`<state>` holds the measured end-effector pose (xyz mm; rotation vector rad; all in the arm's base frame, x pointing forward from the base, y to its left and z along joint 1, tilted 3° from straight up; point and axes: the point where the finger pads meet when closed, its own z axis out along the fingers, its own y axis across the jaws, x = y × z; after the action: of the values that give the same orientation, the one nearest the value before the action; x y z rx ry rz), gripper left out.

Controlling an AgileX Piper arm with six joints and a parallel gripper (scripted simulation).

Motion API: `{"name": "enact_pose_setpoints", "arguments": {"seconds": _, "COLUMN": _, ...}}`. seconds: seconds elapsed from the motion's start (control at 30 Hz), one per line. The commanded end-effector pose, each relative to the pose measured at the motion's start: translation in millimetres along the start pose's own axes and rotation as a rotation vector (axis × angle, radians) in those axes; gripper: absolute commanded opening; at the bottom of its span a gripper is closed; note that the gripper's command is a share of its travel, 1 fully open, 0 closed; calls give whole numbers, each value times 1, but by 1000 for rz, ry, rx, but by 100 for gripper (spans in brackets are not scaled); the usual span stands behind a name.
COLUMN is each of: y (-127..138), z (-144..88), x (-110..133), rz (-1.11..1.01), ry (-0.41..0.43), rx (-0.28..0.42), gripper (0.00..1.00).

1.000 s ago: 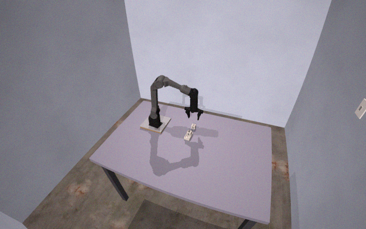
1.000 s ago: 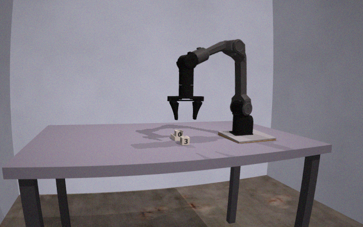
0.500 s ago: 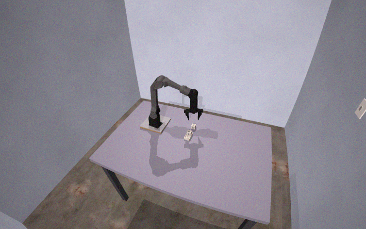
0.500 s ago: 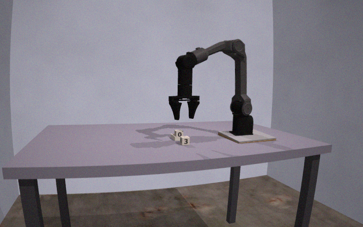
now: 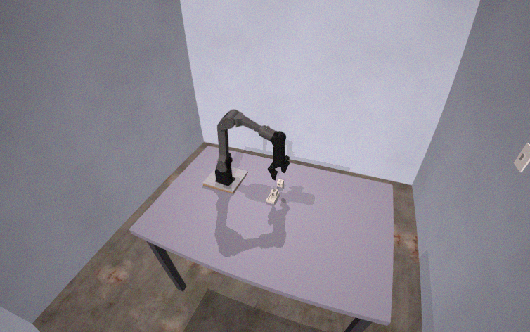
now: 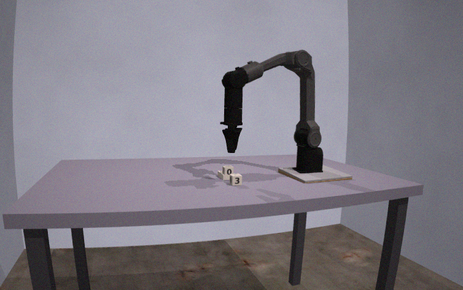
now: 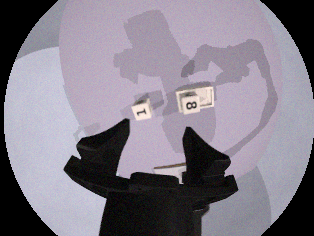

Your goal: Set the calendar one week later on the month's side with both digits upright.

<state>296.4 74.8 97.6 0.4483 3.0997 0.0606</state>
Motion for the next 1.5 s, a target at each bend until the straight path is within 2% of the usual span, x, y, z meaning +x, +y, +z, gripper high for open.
{"name": "enact_pose_setpoints", "arguments": {"seconds": 0.0, "y": -4, "z": 0, "x": -1, "rz": -131, "ry": 2, "rx": -8, "gripper": 100}}
{"name": "enact_pose_setpoints", "arguments": {"seconds": 0.27, "y": -21, "z": 0, "x": -7, "rz": -715, "ry": 0, "rx": -9, "gripper": 100}}
{"name": "enact_pose_setpoints", "arguments": {"seconds": 0.33, "y": -21, "z": 0, "x": -7, "rz": -715, "ry": 0, "rx": -9, "gripper": 100}}
{"name": "enact_pose_setpoints", "arguments": {"seconds": 0.6, "y": -35, "z": 0, "x": -12, "rz": -1243, "ry": -3, "rx": -9, "gripper": 100}}
{"name": "enact_pose_setpoints", "arguments": {"seconds": 0.83, "y": -45, "z": 0, "x": -14, "rz": -1596, "ry": -5, "rx": -8, "gripper": 100}}
{"name": "enact_pose_setpoints", "arguments": {"seconds": 0.9, "y": -45, "z": 0, "x": -14, "rz": -1596, "ry": -5, "rx": -8, "gripper": 100}}
{"name": "enact_pose_setpoints", "arguments": {"seconds": 1.2, "y": -53, "z": 0, "x": -16, "rz": -1856, "ry": -6, "rx": -8, "gripper": 100}}
{"name": "enact_pose_setpoints", "arguments": {"seconds": 1.47, "y": -54, "z": 0, "x": -16, "rz": -1915, "ry": -6, "rx": -7, "gripper": 100}}
